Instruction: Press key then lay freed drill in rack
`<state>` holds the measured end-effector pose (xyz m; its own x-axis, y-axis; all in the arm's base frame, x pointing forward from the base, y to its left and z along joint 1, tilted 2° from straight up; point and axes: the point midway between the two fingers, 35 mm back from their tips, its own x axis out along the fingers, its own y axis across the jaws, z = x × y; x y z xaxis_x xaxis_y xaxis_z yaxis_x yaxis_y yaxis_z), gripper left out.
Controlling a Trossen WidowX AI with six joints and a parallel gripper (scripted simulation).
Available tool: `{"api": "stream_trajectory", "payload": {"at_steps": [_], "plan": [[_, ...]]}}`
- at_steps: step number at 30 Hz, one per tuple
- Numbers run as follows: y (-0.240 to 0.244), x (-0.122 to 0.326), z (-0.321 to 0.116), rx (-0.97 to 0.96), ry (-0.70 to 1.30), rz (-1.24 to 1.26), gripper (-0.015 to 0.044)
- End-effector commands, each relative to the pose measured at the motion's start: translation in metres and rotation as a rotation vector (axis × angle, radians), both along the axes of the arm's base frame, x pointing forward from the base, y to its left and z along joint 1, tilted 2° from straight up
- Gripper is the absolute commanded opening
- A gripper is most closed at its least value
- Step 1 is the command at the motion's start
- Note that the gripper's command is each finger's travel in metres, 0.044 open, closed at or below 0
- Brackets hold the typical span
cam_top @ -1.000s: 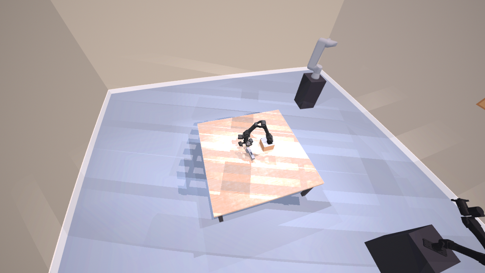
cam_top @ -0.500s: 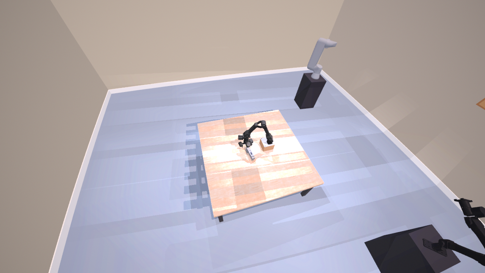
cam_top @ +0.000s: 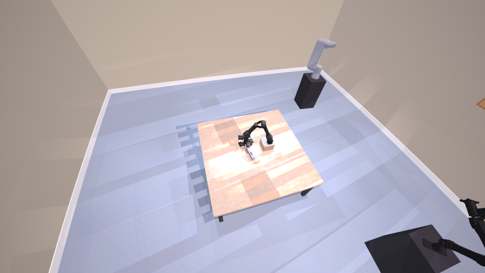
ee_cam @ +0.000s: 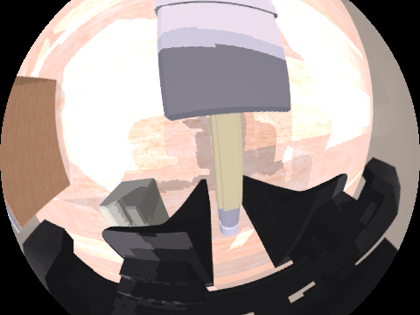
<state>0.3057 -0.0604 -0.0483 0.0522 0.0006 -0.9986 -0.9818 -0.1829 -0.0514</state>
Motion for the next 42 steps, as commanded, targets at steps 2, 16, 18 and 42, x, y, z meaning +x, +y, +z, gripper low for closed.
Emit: {"api": "stream_trajectory", "payload": {"at_steps": [2,16,18,42], "plan": [[0.0,0.0,0.0,0.0,-0.001,0.0,0.0006],[-0.001,-0.002,0.003,0.003,0.002,-0.004,0.0],[-0.001,-0.002,0.003,0.003,0.002,-0.004,0.0],[-0.02,0.002,0.003,0.002,0.002,-0.004,0.0]]}}
